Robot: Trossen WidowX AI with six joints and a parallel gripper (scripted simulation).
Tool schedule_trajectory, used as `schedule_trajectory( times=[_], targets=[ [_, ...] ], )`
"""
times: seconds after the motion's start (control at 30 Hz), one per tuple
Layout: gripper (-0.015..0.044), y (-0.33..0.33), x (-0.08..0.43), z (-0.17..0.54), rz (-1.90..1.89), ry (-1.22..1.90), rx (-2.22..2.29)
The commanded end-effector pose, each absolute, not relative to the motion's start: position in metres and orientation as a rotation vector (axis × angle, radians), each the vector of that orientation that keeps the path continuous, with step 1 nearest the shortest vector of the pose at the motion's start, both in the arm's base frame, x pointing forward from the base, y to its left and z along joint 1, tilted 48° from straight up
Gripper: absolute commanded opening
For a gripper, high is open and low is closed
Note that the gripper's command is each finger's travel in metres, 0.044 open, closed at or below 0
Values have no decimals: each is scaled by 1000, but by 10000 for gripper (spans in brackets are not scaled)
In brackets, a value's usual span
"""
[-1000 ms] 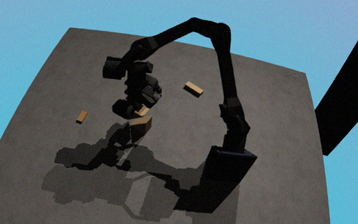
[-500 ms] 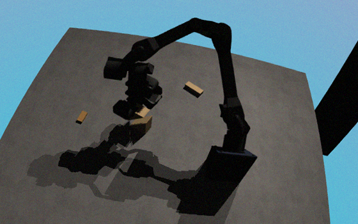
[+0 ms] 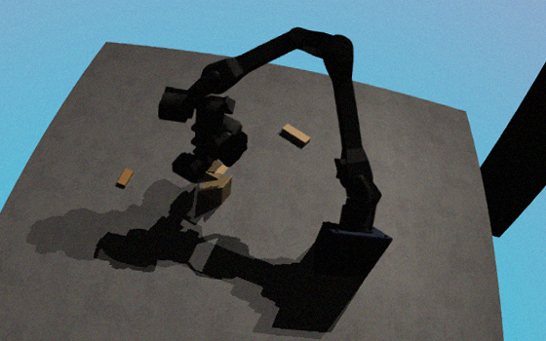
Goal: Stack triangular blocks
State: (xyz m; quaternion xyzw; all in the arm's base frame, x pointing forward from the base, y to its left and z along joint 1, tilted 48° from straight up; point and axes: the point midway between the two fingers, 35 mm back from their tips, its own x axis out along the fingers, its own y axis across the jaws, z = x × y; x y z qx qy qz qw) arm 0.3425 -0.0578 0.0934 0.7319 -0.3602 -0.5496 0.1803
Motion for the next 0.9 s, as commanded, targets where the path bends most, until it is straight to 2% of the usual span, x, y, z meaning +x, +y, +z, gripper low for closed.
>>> schedule_trajectory(
  times=[0.0,0.87],
  targets=[
    [0,-60,341,91,-1556,-1012,2065],
    [0,-70,337,78,-1557,-1013,2066]
  ],
)
